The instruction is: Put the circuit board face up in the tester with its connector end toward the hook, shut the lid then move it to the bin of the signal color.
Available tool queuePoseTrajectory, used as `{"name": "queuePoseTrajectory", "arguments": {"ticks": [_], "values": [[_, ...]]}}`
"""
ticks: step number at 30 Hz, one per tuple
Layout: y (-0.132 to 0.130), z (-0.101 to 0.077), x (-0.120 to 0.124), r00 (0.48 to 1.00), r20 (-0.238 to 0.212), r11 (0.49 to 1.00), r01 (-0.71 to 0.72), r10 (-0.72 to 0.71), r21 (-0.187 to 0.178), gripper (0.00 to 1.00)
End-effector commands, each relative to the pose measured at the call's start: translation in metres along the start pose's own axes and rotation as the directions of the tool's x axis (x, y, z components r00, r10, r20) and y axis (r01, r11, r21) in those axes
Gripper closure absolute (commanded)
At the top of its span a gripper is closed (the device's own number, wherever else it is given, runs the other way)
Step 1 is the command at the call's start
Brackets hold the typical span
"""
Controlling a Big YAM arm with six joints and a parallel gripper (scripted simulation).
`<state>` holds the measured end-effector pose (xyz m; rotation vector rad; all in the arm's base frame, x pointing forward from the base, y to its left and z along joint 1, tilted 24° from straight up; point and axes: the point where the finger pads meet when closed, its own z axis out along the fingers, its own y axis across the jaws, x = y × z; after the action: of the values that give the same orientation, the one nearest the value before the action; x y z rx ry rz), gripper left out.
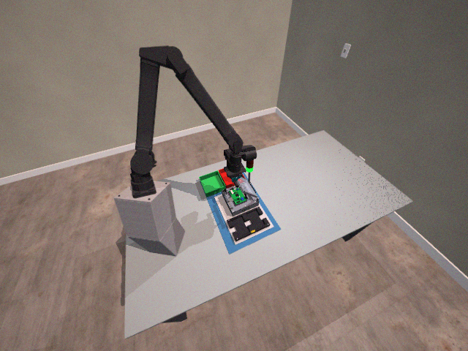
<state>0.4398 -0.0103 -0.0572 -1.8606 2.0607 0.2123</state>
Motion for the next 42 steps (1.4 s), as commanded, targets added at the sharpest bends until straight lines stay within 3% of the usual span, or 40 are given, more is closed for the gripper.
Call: {"name": "queuePoseTrajectory", "arguments": {"ticks": [1, 26, 27, 29, 42], "values": [[-0.0718, -0.0502, 0.0009, 1.0, -0.011, 0.984, 0.018, -0.016, 0.177, 1.0], [-0.0718, -0.0502, 0.0009, 1.0, -0.011, 0.984, 0.018, -0.016, 0.177, 1.0], [-0.0691, -0.0509, 0.0008, 1.0, -0.009, 0.988, 0.009, -0.008, 0.155, 1.0], [-0.0731, -0.0507, 0.0008, 1.0, -0.011, 0.984, 0.018, -0.016, 0.177, 1.0], [-0.0738, -0.0512, 0.0009, 1.0, -0.011, 0.984, 0.018, -0.016, 0.177, 1.0]]}}
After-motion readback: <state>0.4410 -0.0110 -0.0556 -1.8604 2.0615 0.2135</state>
